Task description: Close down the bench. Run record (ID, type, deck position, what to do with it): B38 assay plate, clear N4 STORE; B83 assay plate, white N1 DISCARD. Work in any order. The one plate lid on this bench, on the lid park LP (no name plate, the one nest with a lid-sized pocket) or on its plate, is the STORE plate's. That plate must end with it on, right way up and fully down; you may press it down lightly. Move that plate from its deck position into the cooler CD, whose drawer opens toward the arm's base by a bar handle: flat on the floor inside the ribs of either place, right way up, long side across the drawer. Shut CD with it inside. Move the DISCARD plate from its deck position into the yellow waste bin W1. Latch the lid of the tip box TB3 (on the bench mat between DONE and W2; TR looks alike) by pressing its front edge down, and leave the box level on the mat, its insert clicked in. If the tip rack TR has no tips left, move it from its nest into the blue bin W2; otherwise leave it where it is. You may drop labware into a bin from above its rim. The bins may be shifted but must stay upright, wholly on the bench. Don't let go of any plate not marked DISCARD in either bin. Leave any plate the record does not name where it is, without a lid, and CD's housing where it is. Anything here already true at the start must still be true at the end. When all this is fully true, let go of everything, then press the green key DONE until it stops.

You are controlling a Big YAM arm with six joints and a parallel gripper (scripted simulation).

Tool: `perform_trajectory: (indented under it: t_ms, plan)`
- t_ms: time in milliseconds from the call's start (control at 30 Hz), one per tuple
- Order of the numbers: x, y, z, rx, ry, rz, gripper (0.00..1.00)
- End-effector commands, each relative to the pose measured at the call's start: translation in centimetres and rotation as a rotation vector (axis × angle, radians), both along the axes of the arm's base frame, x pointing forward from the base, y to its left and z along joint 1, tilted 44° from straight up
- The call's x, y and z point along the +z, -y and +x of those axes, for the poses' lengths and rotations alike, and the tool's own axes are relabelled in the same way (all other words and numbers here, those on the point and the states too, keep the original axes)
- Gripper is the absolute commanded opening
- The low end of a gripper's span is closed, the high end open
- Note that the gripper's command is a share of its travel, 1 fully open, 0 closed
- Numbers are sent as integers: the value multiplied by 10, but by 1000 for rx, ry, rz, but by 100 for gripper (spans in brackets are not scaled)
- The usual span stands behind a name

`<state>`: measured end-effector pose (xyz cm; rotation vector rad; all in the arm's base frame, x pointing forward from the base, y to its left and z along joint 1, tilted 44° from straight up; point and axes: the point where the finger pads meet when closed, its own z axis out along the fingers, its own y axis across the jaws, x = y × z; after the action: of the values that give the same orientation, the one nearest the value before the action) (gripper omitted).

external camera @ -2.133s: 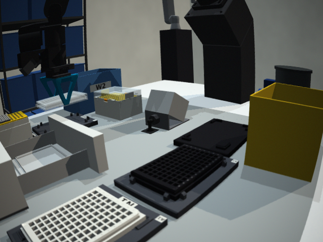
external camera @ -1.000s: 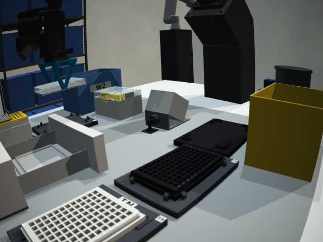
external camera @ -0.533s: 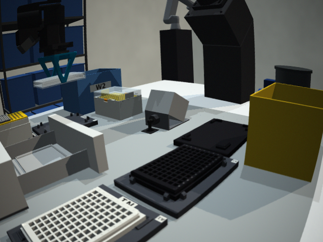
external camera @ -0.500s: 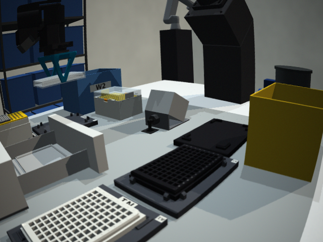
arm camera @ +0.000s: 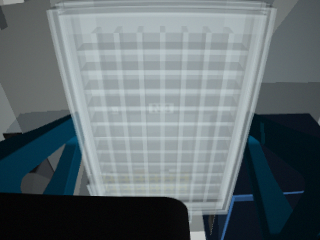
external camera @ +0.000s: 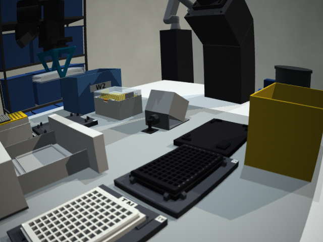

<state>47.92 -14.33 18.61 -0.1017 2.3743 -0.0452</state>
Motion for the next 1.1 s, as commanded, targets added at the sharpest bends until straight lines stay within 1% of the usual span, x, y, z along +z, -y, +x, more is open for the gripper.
perform_trajectory:
  t_ms: [0, 67, 167, 267, 333, 367, 400, 433, 533, 667, 733, 833, 900, 933, 1000, 1067]
  plan:
    - [10, -6, 7, 45, 17, -39, 0]
    - [25, -10, 11, 92, 35, -93, 0]
    - [35, -18, 13, 161, 50, -169, 0]
    - [37, -25, 16, 232, 48, -239, 0]
    - [37, -25, 16, 232, 48, -239, 0]
    - [24, -19, 16, 243, 22, -251, 0]
    - [26, -29, 18, 281, 23, -274, 0]
    - [28, -32, 18, 306, 25, -298, 0]
    - [38, -39, 22, 374, 41, -375, 0]
    - [45, -49, 25, 468, 44, -470, 0]
    - [45, -54, 25, 516, 40, -515, 0]
    - [50, -61, 30, 585, 45, -588, 0]
    - [50, -61, 30, 585, 45, -588, 0]
    - [41, -63, 26, 610, 32, -604, 0]
    - [49, -68, 32, 658, 37, -654, 0]
    - [50, -73, 35, 705, 37, -700, 0]
